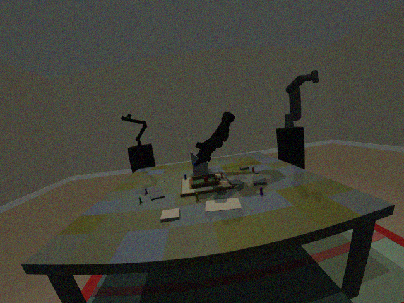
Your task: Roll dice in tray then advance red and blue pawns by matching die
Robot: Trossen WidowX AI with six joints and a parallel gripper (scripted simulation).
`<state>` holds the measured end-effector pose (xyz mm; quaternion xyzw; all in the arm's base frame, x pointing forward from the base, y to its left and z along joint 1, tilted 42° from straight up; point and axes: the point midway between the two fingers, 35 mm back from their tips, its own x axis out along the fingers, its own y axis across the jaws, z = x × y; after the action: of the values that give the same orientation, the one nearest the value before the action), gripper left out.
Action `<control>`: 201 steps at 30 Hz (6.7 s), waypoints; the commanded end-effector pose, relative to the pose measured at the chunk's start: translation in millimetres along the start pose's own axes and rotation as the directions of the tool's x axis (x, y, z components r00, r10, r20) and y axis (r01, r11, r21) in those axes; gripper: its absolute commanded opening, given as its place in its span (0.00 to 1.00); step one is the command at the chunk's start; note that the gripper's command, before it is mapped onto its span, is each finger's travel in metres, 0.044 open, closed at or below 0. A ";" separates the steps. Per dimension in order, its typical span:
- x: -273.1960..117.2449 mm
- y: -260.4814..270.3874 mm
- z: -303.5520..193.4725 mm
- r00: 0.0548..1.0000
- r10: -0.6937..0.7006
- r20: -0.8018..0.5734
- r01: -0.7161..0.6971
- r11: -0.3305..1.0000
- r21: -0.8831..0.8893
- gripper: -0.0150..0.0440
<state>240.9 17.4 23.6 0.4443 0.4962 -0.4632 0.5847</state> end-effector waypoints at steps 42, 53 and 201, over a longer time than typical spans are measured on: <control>-74.1 8.5 -105.9 0.661 0.001 -0.750 -0.724 0.263 -0.637 0.59; -65.0 8.0 -116.2 0.661 0.001 -0.751 -0.725 0.263 -0.637 0.59; 34.4 -79.3 -81.3 0.670 0.004 -0.743 -0.718 0.259 -0.646 0.74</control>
<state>151.8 79.8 -24.8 0.2712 0.6951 0.2269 0.6260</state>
